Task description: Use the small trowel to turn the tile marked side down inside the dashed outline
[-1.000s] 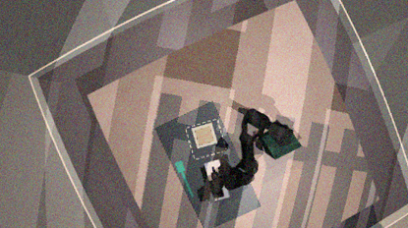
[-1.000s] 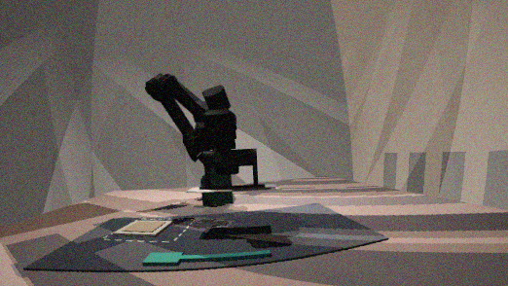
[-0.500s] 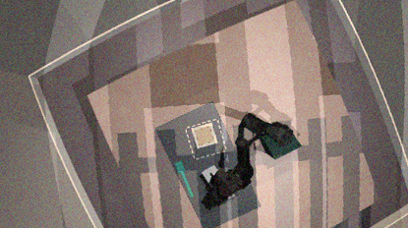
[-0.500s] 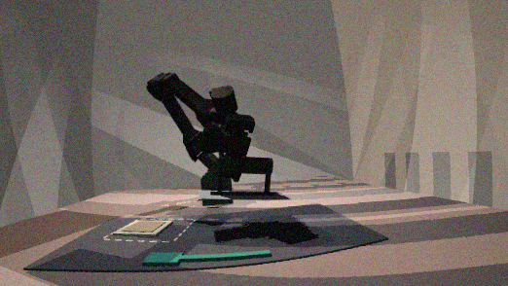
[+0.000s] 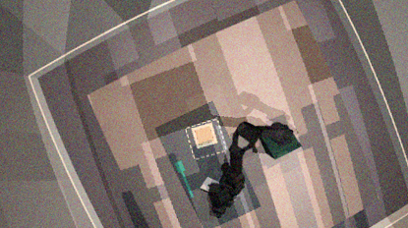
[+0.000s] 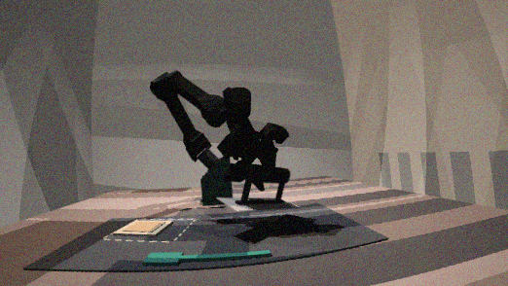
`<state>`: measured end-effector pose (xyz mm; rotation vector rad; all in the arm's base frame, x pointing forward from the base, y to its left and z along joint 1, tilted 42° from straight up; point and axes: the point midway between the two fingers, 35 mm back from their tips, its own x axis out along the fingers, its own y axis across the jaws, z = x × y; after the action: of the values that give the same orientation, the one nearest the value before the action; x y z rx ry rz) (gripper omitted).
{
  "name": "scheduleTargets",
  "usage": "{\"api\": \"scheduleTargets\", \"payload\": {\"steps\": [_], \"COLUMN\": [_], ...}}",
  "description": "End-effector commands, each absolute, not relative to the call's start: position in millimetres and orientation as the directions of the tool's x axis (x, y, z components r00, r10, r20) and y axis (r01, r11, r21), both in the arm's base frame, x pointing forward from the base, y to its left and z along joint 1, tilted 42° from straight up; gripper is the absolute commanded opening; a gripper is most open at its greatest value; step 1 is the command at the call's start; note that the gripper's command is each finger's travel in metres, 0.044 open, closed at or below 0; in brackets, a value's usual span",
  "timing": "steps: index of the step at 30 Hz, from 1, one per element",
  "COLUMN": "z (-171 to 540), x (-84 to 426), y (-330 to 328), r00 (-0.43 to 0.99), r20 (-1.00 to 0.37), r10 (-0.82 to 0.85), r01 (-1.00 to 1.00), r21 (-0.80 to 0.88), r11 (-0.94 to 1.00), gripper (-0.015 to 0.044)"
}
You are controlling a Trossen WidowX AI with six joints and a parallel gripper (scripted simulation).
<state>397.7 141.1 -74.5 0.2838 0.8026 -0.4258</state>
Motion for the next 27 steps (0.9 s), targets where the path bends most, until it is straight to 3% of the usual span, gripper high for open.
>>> {"api": "scheduleTargets", "payload": {"steps": [1, 15, 27], "z": [-84.7, -124.2, -147.4], "x": [400.5, 391.2, 372.1], "y": [150.4, 169.6, 183.6], "r00": [0.571, 0.315, 0.038], "r20": [-0.789, -0.937, -0.996], "r10": [-0.228, -0.151, -0.083], "r01": [0.404, 0.095, -0.196], "r21": [0.028, -0.128, -0.089], "r11": [0.915, 0.987, 0.977], "gripper": [0.0000, 0.0000, 0.0000]}}
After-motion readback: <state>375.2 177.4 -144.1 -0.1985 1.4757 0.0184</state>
